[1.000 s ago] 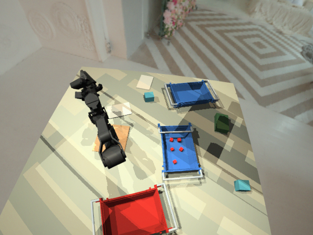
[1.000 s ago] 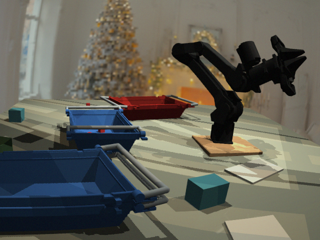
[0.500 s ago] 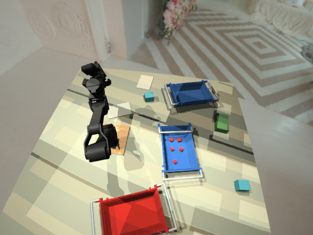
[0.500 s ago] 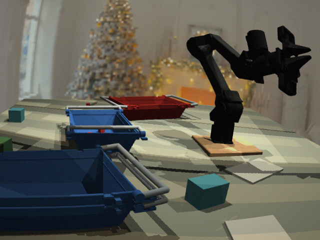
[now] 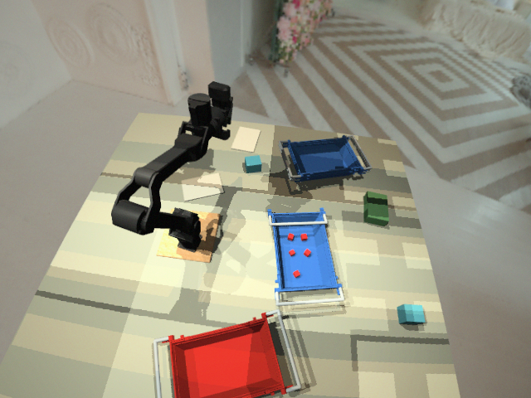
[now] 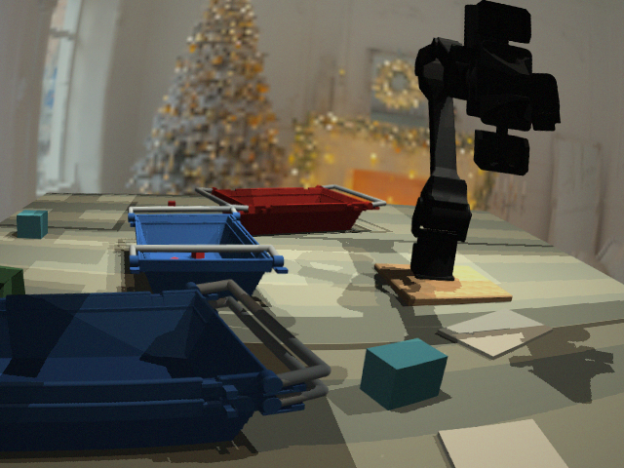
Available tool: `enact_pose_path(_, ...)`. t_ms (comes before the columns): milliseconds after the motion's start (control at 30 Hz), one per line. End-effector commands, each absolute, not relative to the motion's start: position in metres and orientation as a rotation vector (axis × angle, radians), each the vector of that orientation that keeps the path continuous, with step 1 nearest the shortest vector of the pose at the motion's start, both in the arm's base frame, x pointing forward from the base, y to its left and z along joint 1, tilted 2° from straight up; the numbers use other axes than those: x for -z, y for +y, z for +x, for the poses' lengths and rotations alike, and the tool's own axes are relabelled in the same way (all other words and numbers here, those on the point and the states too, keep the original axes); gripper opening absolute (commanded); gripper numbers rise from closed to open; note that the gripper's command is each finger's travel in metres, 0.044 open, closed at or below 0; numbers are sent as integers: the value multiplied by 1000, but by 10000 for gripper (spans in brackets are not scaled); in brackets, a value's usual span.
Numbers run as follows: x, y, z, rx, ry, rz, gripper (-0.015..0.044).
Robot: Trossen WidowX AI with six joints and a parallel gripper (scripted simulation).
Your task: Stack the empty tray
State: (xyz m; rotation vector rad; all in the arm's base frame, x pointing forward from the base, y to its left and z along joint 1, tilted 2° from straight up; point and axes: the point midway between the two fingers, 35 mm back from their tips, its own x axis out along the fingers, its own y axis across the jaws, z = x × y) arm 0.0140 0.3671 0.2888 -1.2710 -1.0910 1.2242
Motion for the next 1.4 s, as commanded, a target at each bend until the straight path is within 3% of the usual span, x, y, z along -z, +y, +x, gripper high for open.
enact_pose_path(0,-286,380,81,-1198,-810,-1332,89)
enact_pose_path(367,-256,349,260,-1070,-67,-1320,89)
enact_pose_path(767,-205,215,409,-809,649,-1092,89)
enact_pose_path(1067,-169,78,462,-552,1133,-754,89)
enact_pose_path(1367,-136,-64,453,-261,1517,-334,89)
